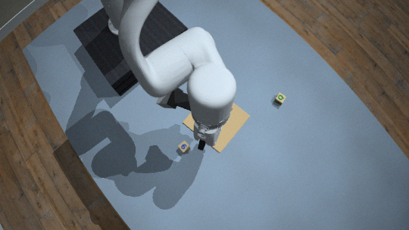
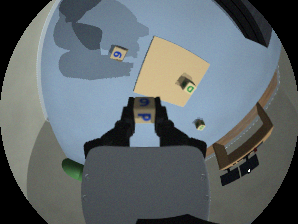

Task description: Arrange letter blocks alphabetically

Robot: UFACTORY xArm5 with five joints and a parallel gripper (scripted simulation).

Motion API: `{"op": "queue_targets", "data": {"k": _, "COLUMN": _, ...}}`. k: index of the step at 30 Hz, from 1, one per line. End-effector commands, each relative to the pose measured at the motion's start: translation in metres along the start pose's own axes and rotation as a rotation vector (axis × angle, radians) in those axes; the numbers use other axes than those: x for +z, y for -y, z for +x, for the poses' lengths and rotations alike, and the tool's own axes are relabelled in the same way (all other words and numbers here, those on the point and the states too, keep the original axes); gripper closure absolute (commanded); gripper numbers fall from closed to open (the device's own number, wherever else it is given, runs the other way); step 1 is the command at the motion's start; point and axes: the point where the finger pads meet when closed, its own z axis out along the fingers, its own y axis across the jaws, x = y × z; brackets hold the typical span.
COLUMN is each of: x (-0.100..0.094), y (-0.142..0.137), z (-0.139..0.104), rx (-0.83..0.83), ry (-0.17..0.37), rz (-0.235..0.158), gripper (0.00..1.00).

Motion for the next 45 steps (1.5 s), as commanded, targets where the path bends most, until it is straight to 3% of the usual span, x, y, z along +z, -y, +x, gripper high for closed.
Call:
{"op": "queue_targets", "data": {"k": 1, "x": -0.002, "y": -0.003, "z": -0.001, "rx": 0.139, "ry": 0.004, "rz": 0.002, "gripper": 0.79}}
{"op": "queue_targets", "data": {"k": 3, "x": -0.002, "y": -0.003, "z": -0.001, "rx": 0.139, "ry": 0.004, "rz": 0.002, "gripper": 0.79}}
{"op": "queue_targets", "data": {"k": 45, "x": -0.003, "y": -0.041, "z": 0.001, "rx": 1.37, "ry": 0.006, "rz": -0.001, "gripper": 0.79}}
